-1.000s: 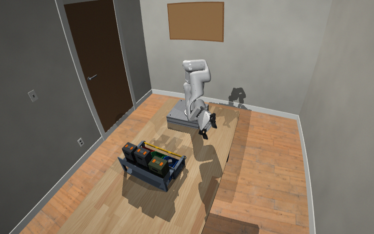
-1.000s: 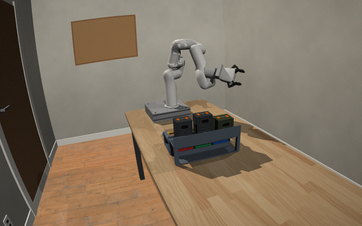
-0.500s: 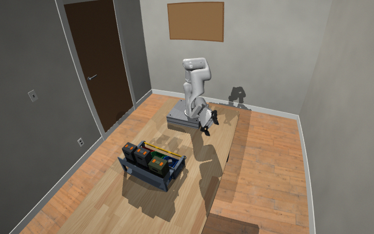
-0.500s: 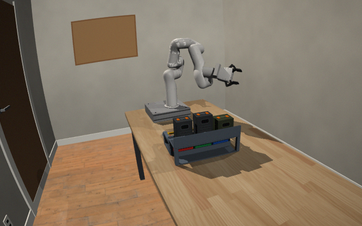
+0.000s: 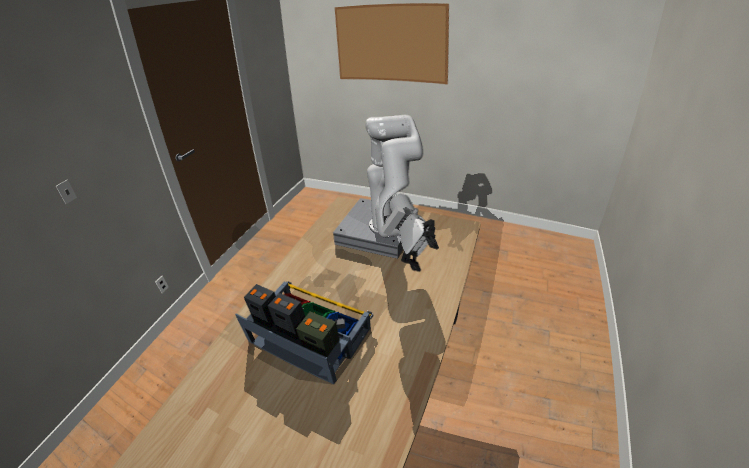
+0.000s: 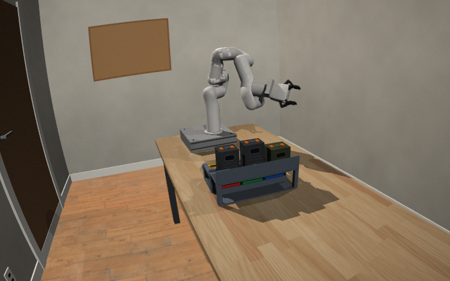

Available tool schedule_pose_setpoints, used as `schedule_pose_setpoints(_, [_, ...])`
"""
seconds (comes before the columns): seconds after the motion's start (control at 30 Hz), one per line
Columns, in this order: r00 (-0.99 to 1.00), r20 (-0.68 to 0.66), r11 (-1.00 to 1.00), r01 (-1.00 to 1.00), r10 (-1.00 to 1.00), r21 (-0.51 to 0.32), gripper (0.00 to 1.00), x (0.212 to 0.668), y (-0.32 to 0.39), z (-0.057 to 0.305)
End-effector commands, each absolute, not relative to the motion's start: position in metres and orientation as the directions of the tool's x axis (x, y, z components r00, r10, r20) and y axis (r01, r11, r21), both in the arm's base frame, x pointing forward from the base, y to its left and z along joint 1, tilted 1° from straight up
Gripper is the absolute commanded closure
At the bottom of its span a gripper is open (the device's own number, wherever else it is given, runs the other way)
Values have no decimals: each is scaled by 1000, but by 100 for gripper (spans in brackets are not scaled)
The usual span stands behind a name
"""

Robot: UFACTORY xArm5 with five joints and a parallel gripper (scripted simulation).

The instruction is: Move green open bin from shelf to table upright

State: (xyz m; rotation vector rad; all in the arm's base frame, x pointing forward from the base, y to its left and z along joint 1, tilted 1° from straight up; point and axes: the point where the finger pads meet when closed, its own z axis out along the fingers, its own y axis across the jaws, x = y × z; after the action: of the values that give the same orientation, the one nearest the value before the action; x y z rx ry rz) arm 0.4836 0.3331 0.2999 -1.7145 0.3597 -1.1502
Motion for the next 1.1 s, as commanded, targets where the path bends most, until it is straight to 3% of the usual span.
schedule_pose_setpoints(0.0, [401, 531, -492, 204, -746, -846, 0, 484, 334, 301])
schedule_pose_setpoints(0.47, [401, 531, -492, 204, -746, -846, 0, 484, 334, 301])
schedule_pose_setpoints(0.5, [483, 527, -464, 254, -700, -849, 0, 484, 333, 301])
schedule_pose_setpoints(0.63, [401, 531, -492, 204, -746, -846, 0, 483, 334, 301])
schedule_pose_setpoints(1.03, [401, 531, -492, 204, -746, -846, 0, 483, 334, 301])
schedule_pose_setpoints(1.07, [483, 527, -463, 254, -700, -849, 0, 484, 333, 301])
